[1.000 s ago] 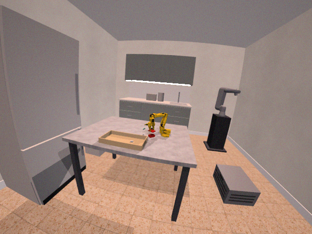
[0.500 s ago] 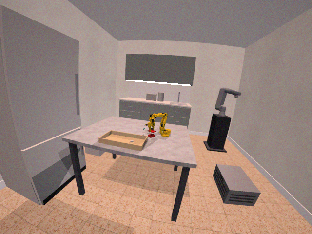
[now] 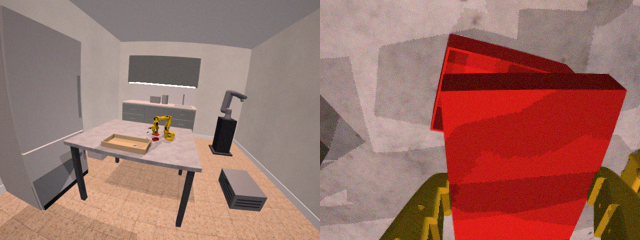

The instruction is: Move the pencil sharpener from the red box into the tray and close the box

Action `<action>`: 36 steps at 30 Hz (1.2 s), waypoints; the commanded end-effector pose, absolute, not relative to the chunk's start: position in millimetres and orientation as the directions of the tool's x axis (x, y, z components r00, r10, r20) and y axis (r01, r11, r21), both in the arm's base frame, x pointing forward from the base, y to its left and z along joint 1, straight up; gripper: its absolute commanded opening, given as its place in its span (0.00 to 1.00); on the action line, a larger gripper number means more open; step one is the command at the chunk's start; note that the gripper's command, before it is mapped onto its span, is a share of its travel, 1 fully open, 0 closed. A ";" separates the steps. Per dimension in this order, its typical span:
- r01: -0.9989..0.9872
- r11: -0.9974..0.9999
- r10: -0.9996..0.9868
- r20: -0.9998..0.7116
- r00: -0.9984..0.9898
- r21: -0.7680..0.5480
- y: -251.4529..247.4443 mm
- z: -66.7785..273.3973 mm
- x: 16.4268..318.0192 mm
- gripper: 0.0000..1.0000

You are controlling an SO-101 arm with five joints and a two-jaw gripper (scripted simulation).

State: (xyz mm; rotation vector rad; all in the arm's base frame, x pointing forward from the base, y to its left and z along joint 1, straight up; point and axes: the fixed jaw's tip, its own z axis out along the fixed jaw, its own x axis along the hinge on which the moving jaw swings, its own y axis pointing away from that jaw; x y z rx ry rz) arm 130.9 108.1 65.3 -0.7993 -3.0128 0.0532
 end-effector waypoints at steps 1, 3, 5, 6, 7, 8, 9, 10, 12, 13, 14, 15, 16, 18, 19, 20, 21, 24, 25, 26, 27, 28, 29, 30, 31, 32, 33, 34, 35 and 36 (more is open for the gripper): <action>0.495 0.869 0.495 0.000 -0.869 0.000 113.6 70.1 134.9 0.24; 0.495 0.869 0.495 0.000 -0.869 0.000 113.6 70.1 134.9 0.24; 0.495 0.869 0.495 0.000 -0.869 0.000 113.5 70.1 134.8 0.24; 0.494 0.869 0.494 0.000 -0.869 0.000 113.5 70.1 134.8 0.24; 0.494 0.870 0.494 0.000 -0.870 0.000 113.5 70.1 134.8 0.24; 0.493 0.870 0.493 0.000 -0.870 0.000 113.4 70.2 134.7 0.24; 0.492 0.871 0.492 0.000 -0.871 0.000 113.4 70.1 134.6 0.24; 0.490 0.871 0.490 0.000 -0.871 0.000 113.3 70.2 134.6 0.24; 0.488 0.873 0.488 0.000 -0.873 0.000 113.1 70.1 134.4 0.24; 0.486 0.874 0.486 0.000 -0.874 0.000 113.0 70.1 134.3 0.24; 0.484 0.875 0.484 0.000 -0.875 0.000 113.0 70.2 134.2 0.24; 0.482 0.876 0.482 0.000 -0.876 0.000 112.9 70.2 134.1 0.24; 0.481 0.877 0.481 0.000 -0.877 0.000 112.7 70.2 134.0 0.24; 0.481 0.877 0.481 0.000 -0.877 0.000 112.7 70.2 134.0 0.24; 0.479 0.878 0.479 0.000 -0.878 0.000 112.6 70.2 133.9 0.24; 0.477 0.879 0.477 0.000 -0.879 0.000 112.5 70.2 133.7 0.24; 0.475 0.880 0.475 0.000 -0.880 0.000 112.5 70.2 133.6 0.24; 0.471 0.882 0.471 0.000 -0.882 0.000 112.2 70.1 133.4 0.24; 0.469 0.883 0.469 0.000 -0.883 0.000 112.1 70.1 133.3 0.24; 0.468 0.884 0.468 0.000 -0.884 0.000 112.1 70.1 133.2 0.24; 0.467 0.884 0.467 0.000 -0.884 0.000 112.0 70.1 133.2 0.24; 0.467 0.884 0.467 0.000 -0.884 0.000 112.0 70.1 133.1 0.24; 0.466 0.885 0.466 0.000 -0.885 0.000 112.0 70.1 133.1 0.24; 0.466 0.885 0.466 0.000 -0.885 0.000 111.9 70.1 133.1 0.24; 0.466 0.885 0.466 0.000 -0.885 0.000 111.9 70.1 133.1 0.24; 0.466 0.885 0.466 0.000 -0.885 0.000 111.9 70.1 133.1 0.24; 0.466 0.885 0.466 0.000 -0.885 0.000 111.9 70.1 133.1 0.24; 0.466 0.885 0.466 0.000 -0.885 0.000 111.9 70.1 133.1 0.24; 0.466 0.885 0.466 0.000 -0.885 0.000 111.9 70.1 133.1 0.24; 0.466 0.885 0.466 0.000 -0.885 0.000 111.9 70.1 133.1 0.24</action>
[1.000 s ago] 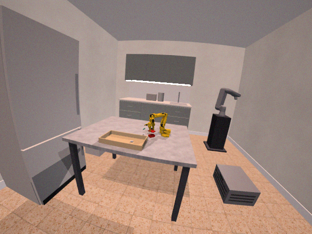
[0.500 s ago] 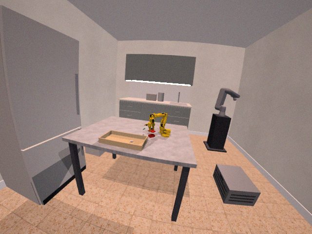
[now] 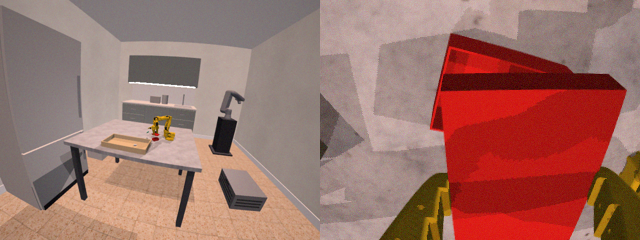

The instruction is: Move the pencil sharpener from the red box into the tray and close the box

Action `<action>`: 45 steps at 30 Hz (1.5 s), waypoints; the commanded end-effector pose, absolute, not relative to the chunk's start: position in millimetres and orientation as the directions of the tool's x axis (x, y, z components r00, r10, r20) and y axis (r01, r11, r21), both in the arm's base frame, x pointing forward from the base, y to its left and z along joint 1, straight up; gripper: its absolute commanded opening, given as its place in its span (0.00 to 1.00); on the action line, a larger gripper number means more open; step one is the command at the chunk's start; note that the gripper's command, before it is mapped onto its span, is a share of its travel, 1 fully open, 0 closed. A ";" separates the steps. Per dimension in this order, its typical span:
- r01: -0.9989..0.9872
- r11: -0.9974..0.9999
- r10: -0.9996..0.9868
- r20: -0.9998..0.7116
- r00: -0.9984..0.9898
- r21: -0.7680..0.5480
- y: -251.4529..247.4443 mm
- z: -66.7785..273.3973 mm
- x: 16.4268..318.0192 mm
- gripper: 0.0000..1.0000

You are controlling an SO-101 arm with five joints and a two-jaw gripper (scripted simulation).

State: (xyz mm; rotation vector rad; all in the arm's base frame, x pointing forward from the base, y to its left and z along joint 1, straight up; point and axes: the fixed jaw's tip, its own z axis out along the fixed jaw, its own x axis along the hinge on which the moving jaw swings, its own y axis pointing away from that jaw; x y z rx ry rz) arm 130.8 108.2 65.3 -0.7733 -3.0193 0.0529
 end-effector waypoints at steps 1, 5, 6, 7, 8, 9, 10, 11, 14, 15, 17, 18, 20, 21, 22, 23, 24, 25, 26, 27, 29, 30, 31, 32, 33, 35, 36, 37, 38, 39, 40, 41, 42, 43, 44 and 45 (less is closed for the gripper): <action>0.466 0.885 0.466 0.000 -0.885 0.000 111.9 70.1 133.1 0.24; 0.466 0.885 0.466 0.000 -0.885 0.000 111.9 70.1 133.1 0.24; 0.466 0.885 0.466 0.000 -0.885 0.000 111.9 70.1 133.1 0.24; 0.466 0.885 0.466 0.000 -0.885 0.000 111.9 70.1 133.1 0.24; 0.466 0.885 0.466 0.000 -0.885 0.000 111.9 70.1 133.1 0.24; 0.466 0.885 0.466 0.000 -0.885 0.000 111.9 70.1 133.1 0.24; 0.466 0.885 0.466 0.000 -0.885 0.000 111.9 70.1 133.1 0.24; 0.466 0.885 0.466 0.000 -0.885 0.000 111.9 70.1 133.1 0.24; 0.466 0.885 0.466 0.000 -0.885 0.000 111.9 70.1 133.1 0.24; 0.466 0.885 0.466 0.000 -0.885 0.000 111.9 70.1 133.1 0.24; 0.466 0.885 0.466 0.000 -0.885 0.000 111.9 70.1 133.1 0.24; 0.465 0.885 0.465 0.000 -0.885 0.000 111.9 70.1 133.1 0.24; 0.462 0.887 0.462 0.000 -0.887 0.000 111.9 70.1 133.0 0.24; 0.459 0.888 0.459 0.000 -0.888 0.000 111.9 70.1 132.9 0.24; 0.455 0.890 0.455 0.000 -0.890 0.000 111.9 70.1 132.8 0.24; 0.450 0.893 0.450 0.000 -0.893 0.000 111.9 70.1 132.6 0.24; 0.444 0.896 0.444 0.000 -0.896 0.000 111.9 70.2 132.4 0.24; 0.437 0.900 0.437 0.000 -0.900 0.000 111.9 70.2 132.2 0.24; 0.428 0.904 0.428 0.000 -0.904 0.000 111.9 70.2 131.9 0.24; 0.419 0.908 0.419 0.000 -0.908 0.000 111.8 70.2 131.7 0.24; 0.398 0.917 0.398 0.000 -0.917 0.000 111.8 70.2 131.0 0.24; 0.387 0.922 0.387 0.000 -0.922 0.000 111.8 70.2 130.7 0.24; 0.375 0.927 0.375 0.000 -0.927 0.000 111.7 70.2 130.4 0.24; 0.375 0.927 0.375 0.000 -0.927 0.000 111.7 70.2 130.4 0.24; 0.375 0.927 0.375 0.000 -0.927 0.000 111.7 70.2 130.4 0.24; 0.352 0.936 0.352 0.000 -0.936 0.000 111.7 70.2 129.7 0.24; 0.341 0.940 0.341 0.000 -0.940 0.000 111.7 70.2 129.4 0.24; 0.330 0.944 0.330 0.000 -0.944 0.000 111.6 70.2 129.1 0.24; 0.321 0.947 0.321 0.000 -0.947 0.000 111.6 70.2 128.8 0.24; 0.312 0.950 0.312 0.000 -0.950 0.000 111.6 70.2 128.5 0.24; 0.304 0.953 0.304 0.000 -0.953 0.000 111.5 70.2 128.3 0.24; 0.297 0.955 0.297 0.000 -0.955 0.000 111.5 70.1 128.1 0.24; 0.292 0.956 0.292 0.000 -0.956 0.000 111.5 70.1 128.0 0.24; 0.287 0.958 0.287 0.000 -0.958 0.000 111.5 70.1 127.9 0.24; 0.284 0.959 0.284 0.000 -0.959 0.000 111.5 70.1 127.8 0.24; 0.282 0.959 0.282 0.000 -0.959 0.000 111.5 70.1 127.7 0.24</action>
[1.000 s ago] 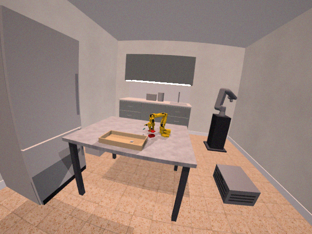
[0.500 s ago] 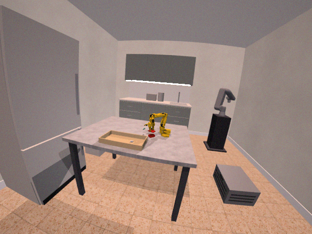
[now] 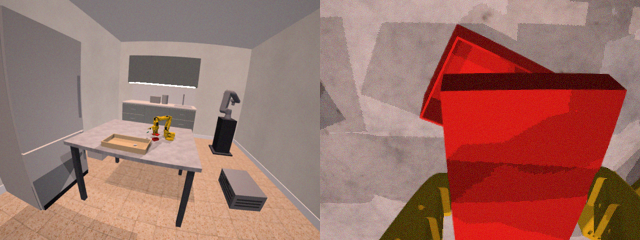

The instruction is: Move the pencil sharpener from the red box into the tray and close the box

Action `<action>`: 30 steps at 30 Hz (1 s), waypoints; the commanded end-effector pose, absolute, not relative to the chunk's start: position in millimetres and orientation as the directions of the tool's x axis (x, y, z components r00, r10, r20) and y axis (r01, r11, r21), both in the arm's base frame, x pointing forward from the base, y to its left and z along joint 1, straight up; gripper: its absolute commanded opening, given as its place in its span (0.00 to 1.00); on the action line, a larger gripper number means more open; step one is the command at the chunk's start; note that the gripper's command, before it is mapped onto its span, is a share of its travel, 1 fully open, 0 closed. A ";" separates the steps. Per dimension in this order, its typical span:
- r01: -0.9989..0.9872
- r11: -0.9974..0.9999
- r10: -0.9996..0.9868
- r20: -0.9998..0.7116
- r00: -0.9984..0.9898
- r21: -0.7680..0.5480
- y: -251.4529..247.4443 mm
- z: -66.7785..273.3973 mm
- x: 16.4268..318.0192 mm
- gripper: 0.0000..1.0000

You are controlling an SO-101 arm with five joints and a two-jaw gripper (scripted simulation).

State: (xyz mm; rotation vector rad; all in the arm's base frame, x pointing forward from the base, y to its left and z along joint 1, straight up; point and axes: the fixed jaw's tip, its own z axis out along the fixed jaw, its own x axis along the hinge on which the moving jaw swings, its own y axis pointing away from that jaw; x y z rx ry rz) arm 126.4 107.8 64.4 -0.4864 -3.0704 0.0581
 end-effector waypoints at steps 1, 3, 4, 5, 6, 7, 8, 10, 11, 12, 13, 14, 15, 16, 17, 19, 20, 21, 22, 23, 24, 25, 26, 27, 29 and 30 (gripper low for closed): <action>0.281 0.960 0.281 0.000 -0.960 0.000 111.5 70.1 127.7 0.24; 0.281 0.960 0.281 0.000 -0.960 0.000 111.5 70.1 127.7 0.24; 0.281 0.960 0.281 0.000 -0.960 0.000 111.5 70.1 127.7 0.24; 0.281 0.960 0.281 0.000 -0.960 0.000 111.5 70.1 127.7 0.24; 0.281 0.960 0.281 0.000 -0.960 0.000 111.5 70.1 127.7 0.24; 0.281 0.960 0.281 0.000 -0.960 0.000 111.5 70.1 127.7 0.24; 0.281 0.960 0.281 0.000 -0.960 0.000 111.5 70.1 127.7 0.24; 0.281 0.960 0.281 0.000 -0.960 0.000 111.5 70.1 127.7 0.24; 0.281 0.960 0.281 0.000 -0.960 0.000 111.5 70.1 127.7 0.24; 0.281 0.960 0.281 0.000 -0.960 0.000 111.5 70.1 127.7 0.24; 0.281 0.960 0.281 0.000 -0.960 0.000 111.5 70.1 127.7 0.24; 0.281 0.960 0.281 0.000 -0.960 0.000 111.5 70.1 127.7 0.24; 0.281 0.960 0.281 0.000 -0.960 0.000 111.5 70.1 127.7 0.24; 0.281 0.960 0.281 0.000 -0.960 0.000 111.5 70.1 127.7 0.24; 0.281 0.960 0.281 0.000 -0.960 0.000 111.5 70.1 127.7 0.24; 0.281 0.960 0.281 0.000 -0.960 0.000 111.5 70.1 127.7 0.24; 0.281 0.960 0.281 0.000 -0.960 0.000 111.5 70.1 127.7 0.24; 0.281 0.960 0.281 0.000 -0.960 0.000 111.5 70.1 127.7 0.24; 0.281 0.960 0.281 0.000 -0.960 0.000 111.5 70.1 127.7 0.24; 0.281 0.960 0.281 0.000 -0.960 0.000 111.5 70.1 127.7 0.24; 0.280 0.960 0.280 0.000 -0.960 0.000 111.5 70.1 127.6 0.24; 0.279 0.960 0.279 0.000 -0.960 0.000 111.5 70.1 127.6 0.24; 0.277 0.961 0.277 0.000 -0.961 0.000 111.5 70.1 127.6 0.24; 0.274 0.962 0.274 0.000 -0.962 0.000 111.5 70.1 127.5 0.24; 0.264 0.965 0.264 0.000 -0.965 0.000 111.5 70.1 127.2 0.24; 0.257 0.966 0.257 0.000 -0.966 0.000 111.6 70.2 127.1 0.24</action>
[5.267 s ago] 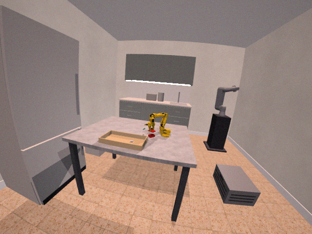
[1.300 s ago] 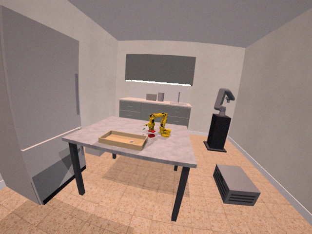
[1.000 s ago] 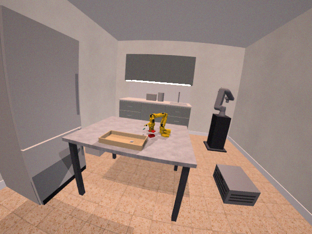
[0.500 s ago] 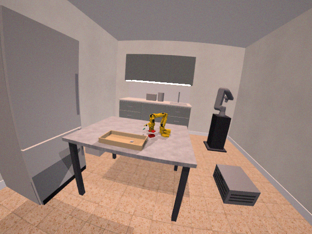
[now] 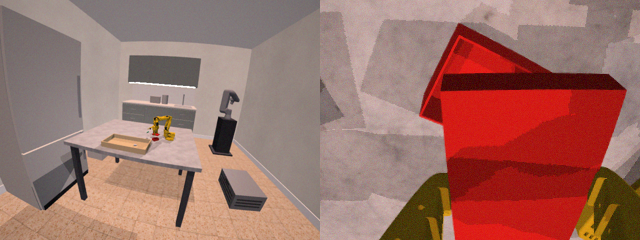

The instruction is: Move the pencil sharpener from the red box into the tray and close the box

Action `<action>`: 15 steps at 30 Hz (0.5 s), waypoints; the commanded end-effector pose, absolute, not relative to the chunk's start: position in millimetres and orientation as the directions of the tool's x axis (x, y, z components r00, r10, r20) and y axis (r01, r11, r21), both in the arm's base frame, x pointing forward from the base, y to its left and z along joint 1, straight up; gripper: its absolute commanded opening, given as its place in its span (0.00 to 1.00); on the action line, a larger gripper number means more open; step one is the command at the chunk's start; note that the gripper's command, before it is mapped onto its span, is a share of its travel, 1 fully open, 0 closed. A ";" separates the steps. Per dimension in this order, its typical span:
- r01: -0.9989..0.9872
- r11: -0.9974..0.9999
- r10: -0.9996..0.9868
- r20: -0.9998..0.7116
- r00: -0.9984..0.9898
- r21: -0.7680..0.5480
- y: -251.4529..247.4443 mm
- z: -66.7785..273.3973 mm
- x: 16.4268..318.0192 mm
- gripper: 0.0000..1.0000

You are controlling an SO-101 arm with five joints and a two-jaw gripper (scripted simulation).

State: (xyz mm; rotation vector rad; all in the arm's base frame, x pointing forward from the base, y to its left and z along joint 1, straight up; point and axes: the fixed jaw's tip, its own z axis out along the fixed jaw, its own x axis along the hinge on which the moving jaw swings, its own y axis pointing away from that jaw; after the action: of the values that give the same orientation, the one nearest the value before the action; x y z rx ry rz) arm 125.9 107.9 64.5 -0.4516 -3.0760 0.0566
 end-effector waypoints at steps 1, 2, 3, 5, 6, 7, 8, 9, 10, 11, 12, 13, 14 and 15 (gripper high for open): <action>0.249 0.968 0.249 0.000 -0.968 0.000 111.6 70.2 126.9 0.24; 0.240 0.971 0.240 0.000 -0.971 0.000 111.6 70.2 126.7 0.24; 0.230 0.973 0.230 0.000 -0.973 0.000 111.7 70.1 126.4 0.24; 0.208 0.978 0.208 0.000 -0.978 0.000 111.7 70.2 125.9 0.24; 0.196 0.981 0.196 0.000 -0.981 0.000 111.8 70.1 125.6 0.24; 0.183 0.983 0.183 0.000 -0.983 0.000 111.8 70.2 125.3 0.24; 0.183 0.983 0.183 0.000 -0.983 0.000 111.8 70.2 125.3 0.24; 0.183 0.983 0.183 0.000 -0.983 0.000 111.8 70.2 125.3 0.24; 0.171 0.985 0.171 0.000 -0.985 0.000 111.9 70.2 125.0 0.24; 0.159 0.987 0.159 0.000 -0.987 0.000 111.9 70.1 124.7 0.24; 0.147 0.989 0.147 0.000 -0.989 0.000 111.9 70.2 124.4 0.24; 0.136 0.991 0.136 0.000 -0.991 0.000 112.0 70.1 124.1 0.24; 0.126 0.992 0.126 0.000 -0.992 0.000 112.0 70.2 123.9 0.24; 0.117 0.993 0.117 0.000 -0.993 0.000 112.0 70.1 123.6 0.24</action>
State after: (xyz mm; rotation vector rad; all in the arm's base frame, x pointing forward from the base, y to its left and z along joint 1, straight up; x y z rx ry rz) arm 122.7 108.3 64.5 -0.2498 -3.0966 0.0542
